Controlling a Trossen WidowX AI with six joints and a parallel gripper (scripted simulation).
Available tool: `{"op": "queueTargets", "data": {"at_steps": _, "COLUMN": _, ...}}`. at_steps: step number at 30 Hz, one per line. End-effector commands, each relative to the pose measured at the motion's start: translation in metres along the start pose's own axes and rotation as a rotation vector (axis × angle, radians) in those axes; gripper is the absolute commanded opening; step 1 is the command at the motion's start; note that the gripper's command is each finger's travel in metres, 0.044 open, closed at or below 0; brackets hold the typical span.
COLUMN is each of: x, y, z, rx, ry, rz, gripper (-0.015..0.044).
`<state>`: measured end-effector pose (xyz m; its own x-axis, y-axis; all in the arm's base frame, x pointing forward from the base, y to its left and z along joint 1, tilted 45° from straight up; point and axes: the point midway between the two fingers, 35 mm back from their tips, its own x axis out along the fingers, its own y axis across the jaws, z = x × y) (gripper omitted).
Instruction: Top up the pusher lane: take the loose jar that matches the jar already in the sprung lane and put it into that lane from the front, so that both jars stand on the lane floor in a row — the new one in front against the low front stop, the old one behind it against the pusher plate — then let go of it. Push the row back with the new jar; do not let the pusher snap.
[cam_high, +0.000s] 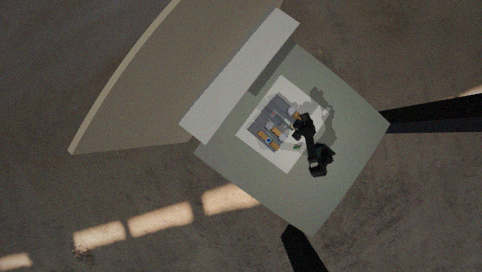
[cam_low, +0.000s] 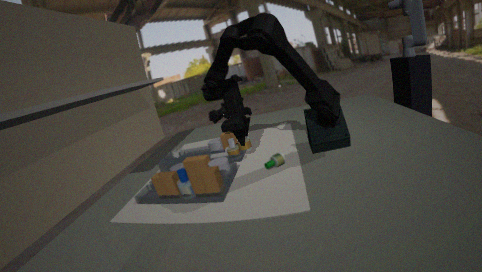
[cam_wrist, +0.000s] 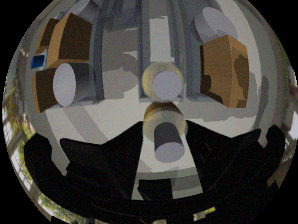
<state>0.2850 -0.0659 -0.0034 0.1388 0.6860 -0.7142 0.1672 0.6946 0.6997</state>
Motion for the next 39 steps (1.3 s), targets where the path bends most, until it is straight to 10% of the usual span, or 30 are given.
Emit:
{"op": "queueTargets", "data": {"at_steps": 1, "x": -0.001, "y": 0.000, "z": 0.004, "rx": -0.001, "ry": -0.007, "rz": 0.001, "gripper": 0.0000}}
{"op": "queueTargets", "data": {"at_steps": 39, "x": -0.001, "y": 0.000, "z": 0.018, "rx": -0.001, "ry": -0.008, "rz": 0.001, "gripper": 0.0000}}
